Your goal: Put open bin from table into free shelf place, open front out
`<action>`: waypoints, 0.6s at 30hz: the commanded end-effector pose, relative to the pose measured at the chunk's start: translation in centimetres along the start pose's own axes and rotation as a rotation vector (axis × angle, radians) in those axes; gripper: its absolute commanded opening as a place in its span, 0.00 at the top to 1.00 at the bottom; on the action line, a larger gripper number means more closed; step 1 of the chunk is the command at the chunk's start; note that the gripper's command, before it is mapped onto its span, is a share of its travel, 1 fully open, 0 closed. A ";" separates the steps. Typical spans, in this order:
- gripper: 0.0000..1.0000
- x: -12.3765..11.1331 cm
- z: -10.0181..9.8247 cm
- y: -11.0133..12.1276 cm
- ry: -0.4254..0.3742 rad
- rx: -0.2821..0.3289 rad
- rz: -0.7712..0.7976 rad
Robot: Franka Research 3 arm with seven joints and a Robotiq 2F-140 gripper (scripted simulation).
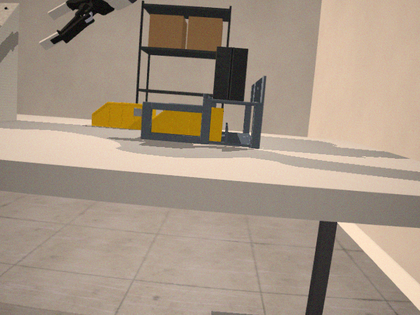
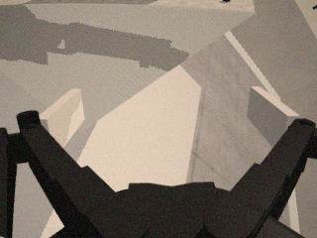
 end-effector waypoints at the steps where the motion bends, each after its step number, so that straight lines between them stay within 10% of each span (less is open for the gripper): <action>1: 0.00 0.0 0.0 0.0 0.000 0.000 0.000; 18: 0.00 -3.6 -0.3 -1.7 -0.073 0.153 0.173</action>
Point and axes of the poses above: the point where the finger pads meet when closed, its own z axis out along the fingers, its own y axis across the jaws, x = y × z, the point moved 5 cm from there along -z, back along the fingers, and after that the axes turned 12 degrees about -z, right-handed, at the moved point
